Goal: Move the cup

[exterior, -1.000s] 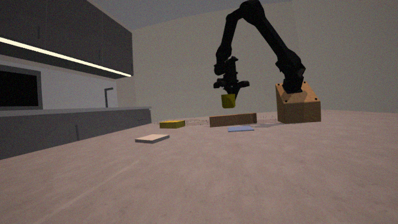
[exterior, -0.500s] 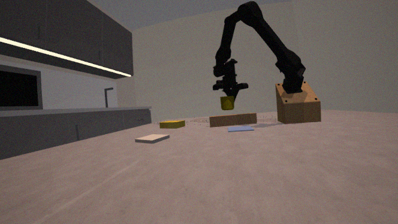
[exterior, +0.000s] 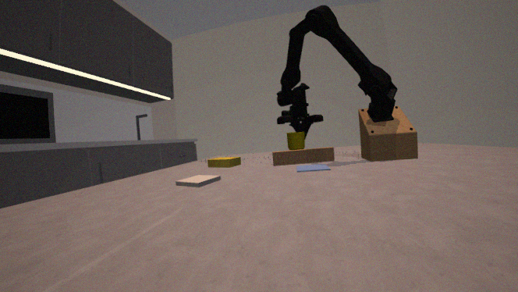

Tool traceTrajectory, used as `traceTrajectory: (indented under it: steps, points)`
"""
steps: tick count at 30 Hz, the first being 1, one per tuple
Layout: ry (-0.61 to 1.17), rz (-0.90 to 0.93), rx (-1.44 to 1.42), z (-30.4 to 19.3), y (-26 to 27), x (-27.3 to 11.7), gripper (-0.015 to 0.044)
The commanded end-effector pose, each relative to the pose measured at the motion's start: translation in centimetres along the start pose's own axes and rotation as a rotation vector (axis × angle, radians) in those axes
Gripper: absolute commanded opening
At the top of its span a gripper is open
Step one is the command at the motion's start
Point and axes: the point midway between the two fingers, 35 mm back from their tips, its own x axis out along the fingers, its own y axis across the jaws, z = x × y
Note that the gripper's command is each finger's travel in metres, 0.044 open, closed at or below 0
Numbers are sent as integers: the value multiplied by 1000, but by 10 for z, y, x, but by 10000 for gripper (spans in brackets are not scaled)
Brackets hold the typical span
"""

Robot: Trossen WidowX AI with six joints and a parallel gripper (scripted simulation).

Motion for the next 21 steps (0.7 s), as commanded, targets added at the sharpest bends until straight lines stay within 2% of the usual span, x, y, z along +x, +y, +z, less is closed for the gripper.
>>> traceTrajectory:
  steps: [1, 14, 21]
  points:
    - [9, 0, 8, -3, -2, 10, 0]
    - [11, 1, 8, -5, -2, 32, 0]
    - [5, 0, 1, -2, -1, 30, 0]
